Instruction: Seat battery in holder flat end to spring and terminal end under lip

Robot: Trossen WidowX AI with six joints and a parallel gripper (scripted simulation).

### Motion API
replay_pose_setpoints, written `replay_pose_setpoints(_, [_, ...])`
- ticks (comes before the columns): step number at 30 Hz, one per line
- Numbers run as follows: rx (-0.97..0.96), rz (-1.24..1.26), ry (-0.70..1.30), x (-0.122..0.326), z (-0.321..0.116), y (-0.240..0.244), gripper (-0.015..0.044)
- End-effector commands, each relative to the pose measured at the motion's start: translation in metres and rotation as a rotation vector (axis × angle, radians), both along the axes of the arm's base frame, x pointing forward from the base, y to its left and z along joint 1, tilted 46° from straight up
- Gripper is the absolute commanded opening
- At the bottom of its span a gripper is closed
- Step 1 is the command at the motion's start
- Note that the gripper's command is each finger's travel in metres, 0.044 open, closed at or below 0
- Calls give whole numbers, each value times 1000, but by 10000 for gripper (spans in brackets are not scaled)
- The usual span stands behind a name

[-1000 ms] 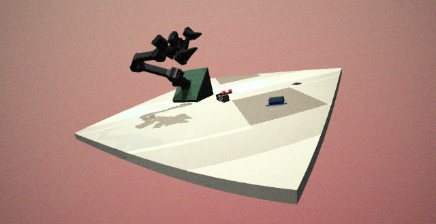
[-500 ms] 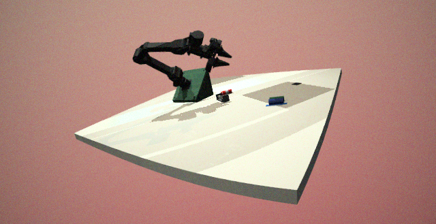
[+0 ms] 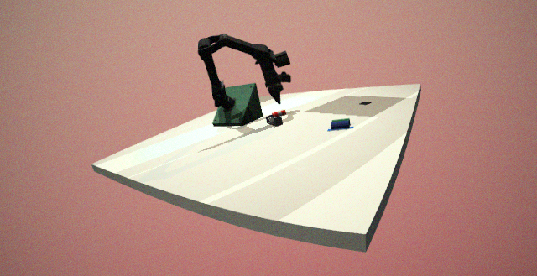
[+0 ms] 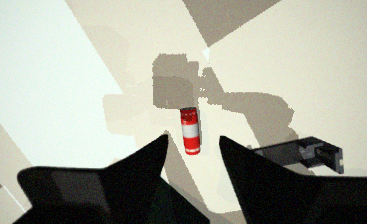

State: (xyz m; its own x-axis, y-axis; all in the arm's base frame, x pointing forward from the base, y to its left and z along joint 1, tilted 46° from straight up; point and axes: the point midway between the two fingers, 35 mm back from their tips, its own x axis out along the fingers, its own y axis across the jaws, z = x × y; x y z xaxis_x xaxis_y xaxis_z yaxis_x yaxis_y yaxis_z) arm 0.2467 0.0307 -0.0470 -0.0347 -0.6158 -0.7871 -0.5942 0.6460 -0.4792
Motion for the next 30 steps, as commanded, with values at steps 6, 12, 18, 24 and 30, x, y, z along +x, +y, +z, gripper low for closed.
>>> replay_pose_setpoints(6, [-118,75,124,-11,-7,-3,236])
replay_pose_setpoints(12, [-118,75,124,-11,-10,-6,236])
replay_pose_setpoints(18, [-118,74,124,-11,-17,-13,236])
replay_pose_setpoints(24, [-118,73,122,-12,-24,-20,236])
replay_pose_setpoints(30, [-118,73,122,-13,-31,-27,236])
